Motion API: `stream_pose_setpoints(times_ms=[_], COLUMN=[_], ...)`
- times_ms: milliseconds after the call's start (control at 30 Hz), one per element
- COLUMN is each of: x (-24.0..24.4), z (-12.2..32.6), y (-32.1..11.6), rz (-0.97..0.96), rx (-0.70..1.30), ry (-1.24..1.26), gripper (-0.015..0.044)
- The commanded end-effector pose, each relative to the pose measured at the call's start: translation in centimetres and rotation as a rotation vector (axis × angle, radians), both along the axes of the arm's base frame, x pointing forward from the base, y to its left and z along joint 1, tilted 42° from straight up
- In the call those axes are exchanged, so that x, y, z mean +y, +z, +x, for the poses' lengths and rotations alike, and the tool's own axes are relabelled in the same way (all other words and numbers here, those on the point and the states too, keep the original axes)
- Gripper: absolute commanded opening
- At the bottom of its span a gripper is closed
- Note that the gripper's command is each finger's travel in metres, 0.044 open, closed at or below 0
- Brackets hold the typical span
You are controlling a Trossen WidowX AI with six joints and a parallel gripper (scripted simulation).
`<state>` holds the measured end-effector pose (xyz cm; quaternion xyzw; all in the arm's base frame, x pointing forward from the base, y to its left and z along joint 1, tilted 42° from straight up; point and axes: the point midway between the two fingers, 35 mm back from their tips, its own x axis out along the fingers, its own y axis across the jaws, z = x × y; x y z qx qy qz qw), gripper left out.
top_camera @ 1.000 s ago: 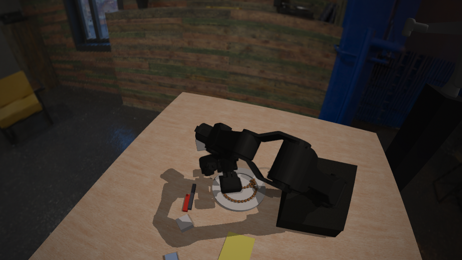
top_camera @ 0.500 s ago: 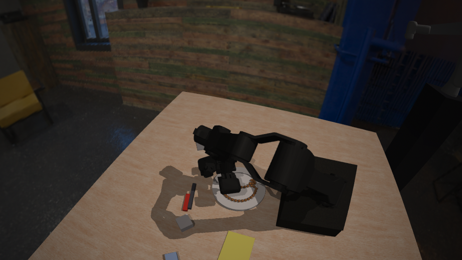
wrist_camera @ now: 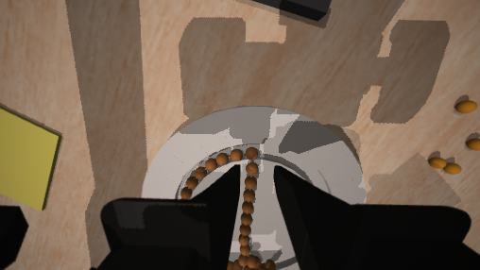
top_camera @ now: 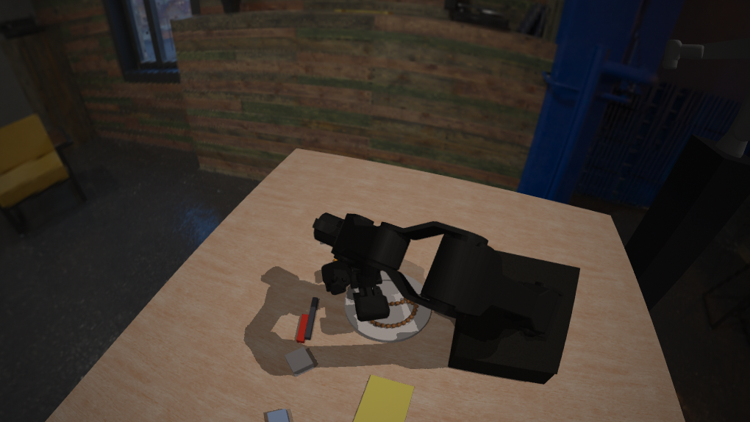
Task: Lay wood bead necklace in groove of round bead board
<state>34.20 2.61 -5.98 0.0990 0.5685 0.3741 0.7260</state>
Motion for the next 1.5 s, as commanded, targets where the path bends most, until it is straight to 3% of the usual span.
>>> stream_pose_setpoints(times_ms=[0, 233, 400, 1467], x=[0.78, 0.86, 0.61, 0.32], z=[-0.27, -0.28, -0.17, -0.31], y=[-0.68, -0.76, -0.63, -0.17], rz=[0.008, 0.008, 0.003, 0.007], rx=[0.013, 0.013, 0.007, 0.012], ry=[0.001, 0.001, 0.003, 0.001], gripper=[0.0120, 0.0120, 0.0000, 0.0000])
